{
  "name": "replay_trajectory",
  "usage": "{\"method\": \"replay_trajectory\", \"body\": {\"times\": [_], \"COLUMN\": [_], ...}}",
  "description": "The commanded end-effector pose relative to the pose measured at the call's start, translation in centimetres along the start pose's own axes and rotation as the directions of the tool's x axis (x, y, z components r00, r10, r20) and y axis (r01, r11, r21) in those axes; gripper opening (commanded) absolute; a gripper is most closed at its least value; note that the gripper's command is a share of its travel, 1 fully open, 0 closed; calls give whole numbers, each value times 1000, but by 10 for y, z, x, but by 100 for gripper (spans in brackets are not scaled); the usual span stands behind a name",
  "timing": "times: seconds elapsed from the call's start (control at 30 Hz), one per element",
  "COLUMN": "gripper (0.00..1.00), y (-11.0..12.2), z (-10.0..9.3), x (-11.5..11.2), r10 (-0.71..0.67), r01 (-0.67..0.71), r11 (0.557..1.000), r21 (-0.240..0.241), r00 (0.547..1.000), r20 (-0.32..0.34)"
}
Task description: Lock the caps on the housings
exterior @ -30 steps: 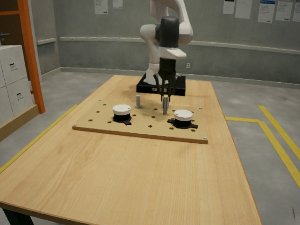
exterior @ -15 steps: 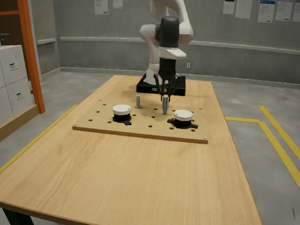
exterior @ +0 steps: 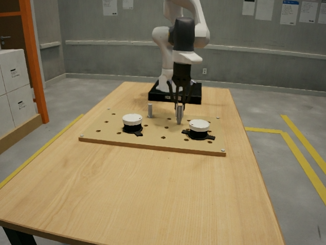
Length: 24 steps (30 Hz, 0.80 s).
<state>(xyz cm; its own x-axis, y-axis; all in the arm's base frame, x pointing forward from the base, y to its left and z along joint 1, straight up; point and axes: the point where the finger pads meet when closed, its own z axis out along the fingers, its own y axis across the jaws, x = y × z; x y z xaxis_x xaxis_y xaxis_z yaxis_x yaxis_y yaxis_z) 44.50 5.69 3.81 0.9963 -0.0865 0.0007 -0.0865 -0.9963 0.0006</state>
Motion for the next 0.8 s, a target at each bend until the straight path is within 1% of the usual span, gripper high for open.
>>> {"method": "replay_trajectory", "body": {"times": [0.0, 0.4, 0.47, 0.77], "gripper": [10, 10, 10, 10], "y": [1, 1, 1, 1], "z": [-3, -20, -20, -37], "x": [0, 0, 0, 0], "r10": [3, 3, 3, 3], "r01": [-3, -3, -3, -3], "r11": [1000, 1000, 1000, 1000], "r21": [1, 1, 1, 1], "r00": [1000, 1000, 1000, 1000], "r20": [0, 0, 0, 0]}}
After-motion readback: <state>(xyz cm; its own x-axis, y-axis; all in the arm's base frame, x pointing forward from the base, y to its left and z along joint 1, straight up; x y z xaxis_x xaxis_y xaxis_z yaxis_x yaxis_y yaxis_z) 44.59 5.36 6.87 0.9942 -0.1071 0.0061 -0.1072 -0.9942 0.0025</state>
